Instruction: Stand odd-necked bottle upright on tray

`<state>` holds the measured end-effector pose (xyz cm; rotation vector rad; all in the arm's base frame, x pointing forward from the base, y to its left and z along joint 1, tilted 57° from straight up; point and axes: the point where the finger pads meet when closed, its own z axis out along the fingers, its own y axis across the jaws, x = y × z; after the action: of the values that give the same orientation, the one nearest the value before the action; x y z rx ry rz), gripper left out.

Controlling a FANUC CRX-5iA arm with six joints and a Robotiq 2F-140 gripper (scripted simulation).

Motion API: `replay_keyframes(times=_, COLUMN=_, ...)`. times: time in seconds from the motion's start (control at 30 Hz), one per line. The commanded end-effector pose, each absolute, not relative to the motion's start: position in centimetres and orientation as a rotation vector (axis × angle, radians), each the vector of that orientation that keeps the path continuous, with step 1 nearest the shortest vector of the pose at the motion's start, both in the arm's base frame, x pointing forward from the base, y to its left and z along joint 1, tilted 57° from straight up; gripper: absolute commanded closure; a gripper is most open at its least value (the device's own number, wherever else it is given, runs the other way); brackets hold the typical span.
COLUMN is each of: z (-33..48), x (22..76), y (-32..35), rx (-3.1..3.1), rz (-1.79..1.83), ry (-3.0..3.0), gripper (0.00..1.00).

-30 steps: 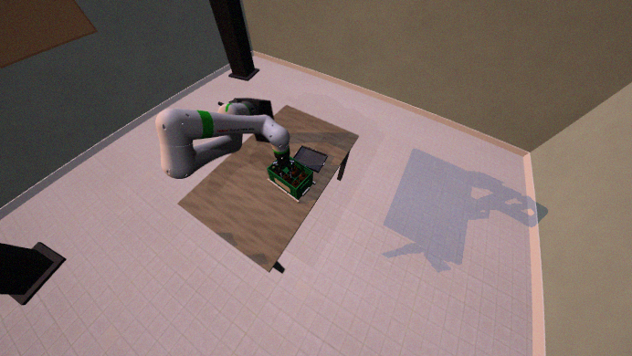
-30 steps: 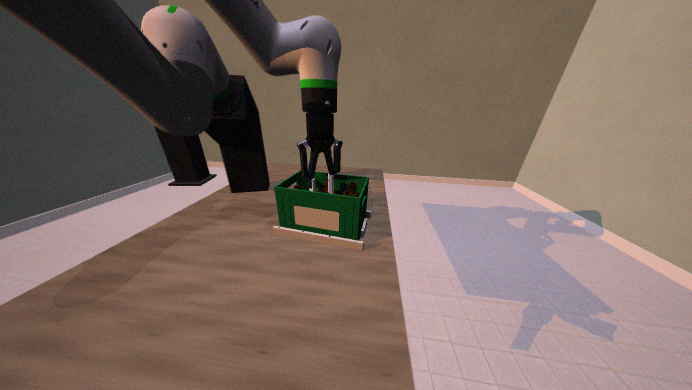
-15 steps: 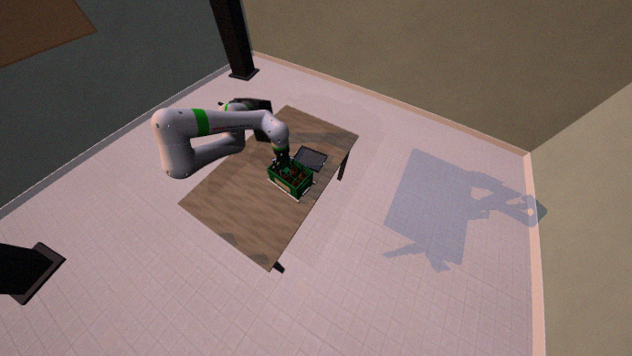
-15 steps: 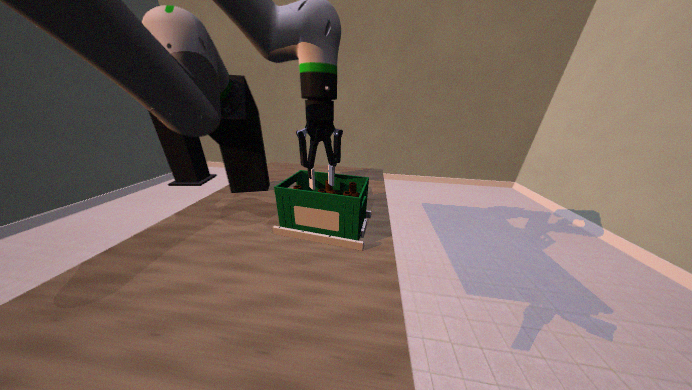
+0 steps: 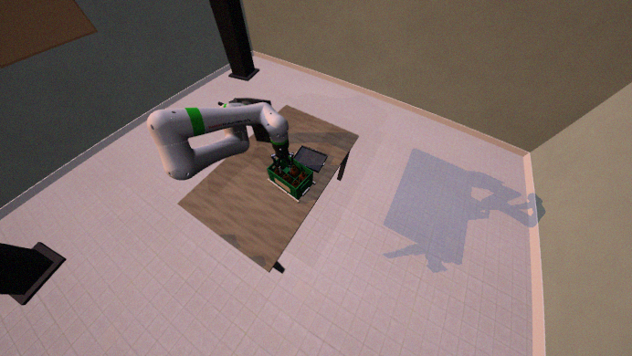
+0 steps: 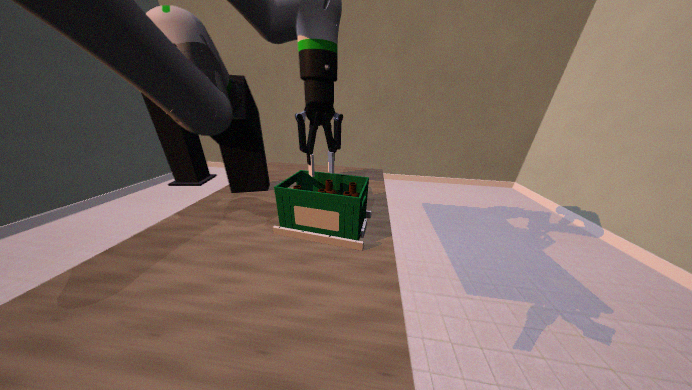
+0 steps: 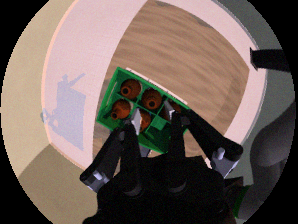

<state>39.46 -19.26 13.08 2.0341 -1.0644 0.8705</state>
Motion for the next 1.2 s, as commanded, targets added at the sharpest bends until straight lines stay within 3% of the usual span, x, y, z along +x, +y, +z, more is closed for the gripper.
replay_keyframes(times=0.0, z=13.36, x=39.36, y=-18.87, rx=2.034, rz=0.872, ry=-1.064, gripper=0.56)
replay_keyframes(times=0.3, z=13.63, x=39.24, y=-18.48, rx=2.034, rz=0.872, ry=-1.064, gripper=0.56)
replay_keyframes(times=0.33, z=13.63, x=39.24, y=-18.48, rx=2.034, rz=0.872, ry=-1.064, gripper=0.90)
replay_keyframes(times=1.17, z=13.63, x=39.24, y=-18.48, rx=2.034, rz=0.872, ry=-1.064, gripper=0.90)
